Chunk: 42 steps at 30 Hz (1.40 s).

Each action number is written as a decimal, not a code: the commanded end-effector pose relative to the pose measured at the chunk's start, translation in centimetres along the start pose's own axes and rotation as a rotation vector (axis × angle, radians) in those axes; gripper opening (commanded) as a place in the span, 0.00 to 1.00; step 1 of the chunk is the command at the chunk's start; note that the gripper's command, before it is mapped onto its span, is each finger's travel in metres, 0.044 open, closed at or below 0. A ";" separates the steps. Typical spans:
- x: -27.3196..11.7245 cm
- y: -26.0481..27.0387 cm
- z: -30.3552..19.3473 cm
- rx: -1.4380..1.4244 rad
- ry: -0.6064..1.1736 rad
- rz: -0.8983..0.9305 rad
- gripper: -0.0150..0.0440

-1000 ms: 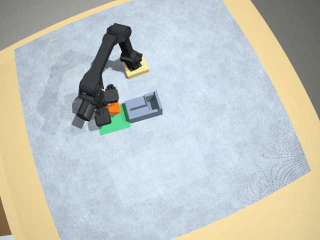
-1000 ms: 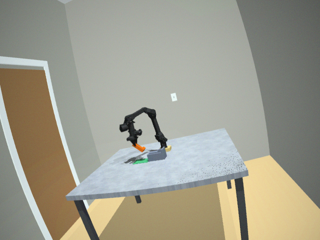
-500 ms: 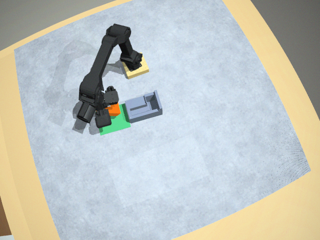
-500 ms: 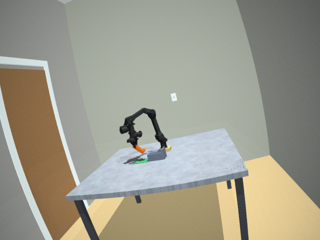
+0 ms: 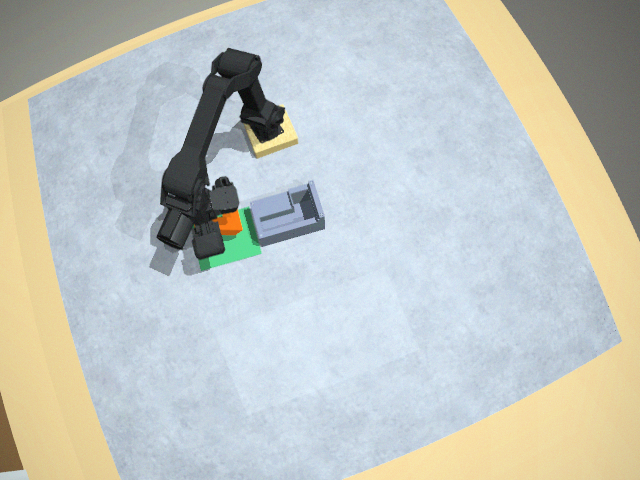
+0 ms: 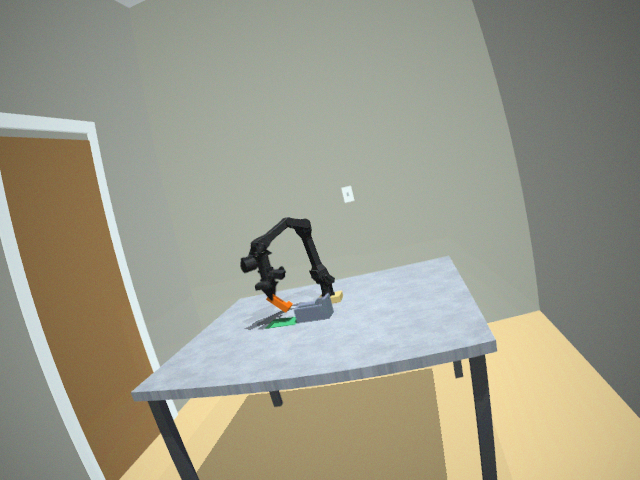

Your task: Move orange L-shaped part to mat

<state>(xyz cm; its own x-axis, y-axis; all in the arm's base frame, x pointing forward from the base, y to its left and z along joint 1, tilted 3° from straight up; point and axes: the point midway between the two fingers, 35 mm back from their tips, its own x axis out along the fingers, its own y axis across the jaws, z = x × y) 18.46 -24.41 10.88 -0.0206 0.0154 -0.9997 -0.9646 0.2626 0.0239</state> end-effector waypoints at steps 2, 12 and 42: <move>0.7 0.0 -0.1 -0.007 0.002 0.002 0.25; 2.2 0.0 -0.1 -0.007 0.002 0.002 0.25; 4.4 0.1 0.0 0.000 -0.001 0.001 0.34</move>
<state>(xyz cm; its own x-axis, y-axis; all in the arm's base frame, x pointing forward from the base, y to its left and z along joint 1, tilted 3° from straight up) 18.33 -24.30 6.49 -0.0214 0.0163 -0.9996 -0.9646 0.2625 0.0249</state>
